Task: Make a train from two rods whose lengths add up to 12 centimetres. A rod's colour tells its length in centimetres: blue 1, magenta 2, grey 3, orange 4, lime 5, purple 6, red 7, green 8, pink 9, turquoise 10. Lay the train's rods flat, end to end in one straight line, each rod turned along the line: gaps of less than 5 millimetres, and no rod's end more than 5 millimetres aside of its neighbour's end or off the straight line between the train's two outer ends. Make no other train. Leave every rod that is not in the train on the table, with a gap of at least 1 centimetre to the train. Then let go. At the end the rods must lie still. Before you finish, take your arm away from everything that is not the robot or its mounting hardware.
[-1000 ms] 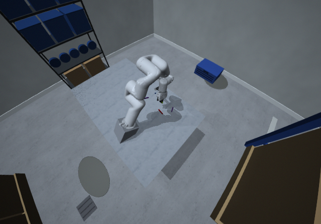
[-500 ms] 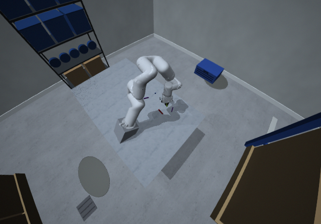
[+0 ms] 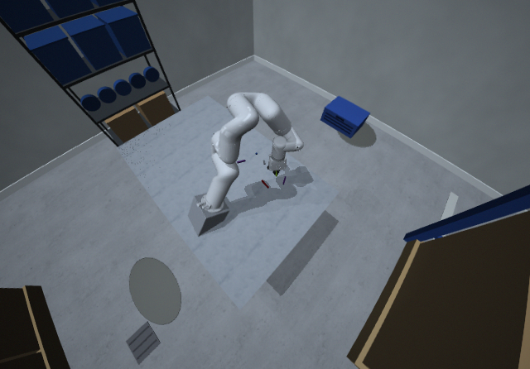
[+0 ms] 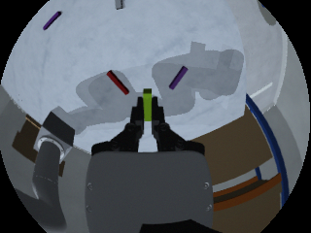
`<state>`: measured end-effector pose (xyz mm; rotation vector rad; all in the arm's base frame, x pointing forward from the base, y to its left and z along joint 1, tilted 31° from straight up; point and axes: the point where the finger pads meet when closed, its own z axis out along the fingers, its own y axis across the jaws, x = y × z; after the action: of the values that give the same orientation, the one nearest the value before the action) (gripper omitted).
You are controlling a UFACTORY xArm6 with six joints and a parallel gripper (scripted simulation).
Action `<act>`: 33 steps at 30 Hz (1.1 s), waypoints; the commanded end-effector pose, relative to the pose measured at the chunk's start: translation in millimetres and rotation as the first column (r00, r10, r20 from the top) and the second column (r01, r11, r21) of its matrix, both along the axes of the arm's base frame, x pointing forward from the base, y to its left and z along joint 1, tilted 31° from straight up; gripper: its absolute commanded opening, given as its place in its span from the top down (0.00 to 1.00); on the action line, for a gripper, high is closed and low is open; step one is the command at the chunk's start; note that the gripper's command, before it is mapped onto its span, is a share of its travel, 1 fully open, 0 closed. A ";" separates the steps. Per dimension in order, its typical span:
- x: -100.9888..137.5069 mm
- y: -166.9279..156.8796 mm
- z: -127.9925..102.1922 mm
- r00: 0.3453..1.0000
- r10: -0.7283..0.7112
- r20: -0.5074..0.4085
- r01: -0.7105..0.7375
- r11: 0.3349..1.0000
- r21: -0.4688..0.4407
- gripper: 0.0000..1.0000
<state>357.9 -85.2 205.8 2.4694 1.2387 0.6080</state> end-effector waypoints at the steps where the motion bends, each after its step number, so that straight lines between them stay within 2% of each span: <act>1: 1.3 -0.4 -0.6 1.000 0.001 0.003 -0.001 1.000 0.001 0.96; 8: 6.6 -1.6 -9.8 1.000 0.002 0.003 -0.002 1.000 0.002 0.96; 19: 29.7 -6.5 -49.7 1.000 0.002 0.003 -0.002 1.000 0.002 0.96; 33: 43.9 -9.6 -74.4 1.000 0.002 0.003 -0.002 1.000 0.002 0.96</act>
<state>398.6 -94.2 133.9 2.4708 1.2394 0.6077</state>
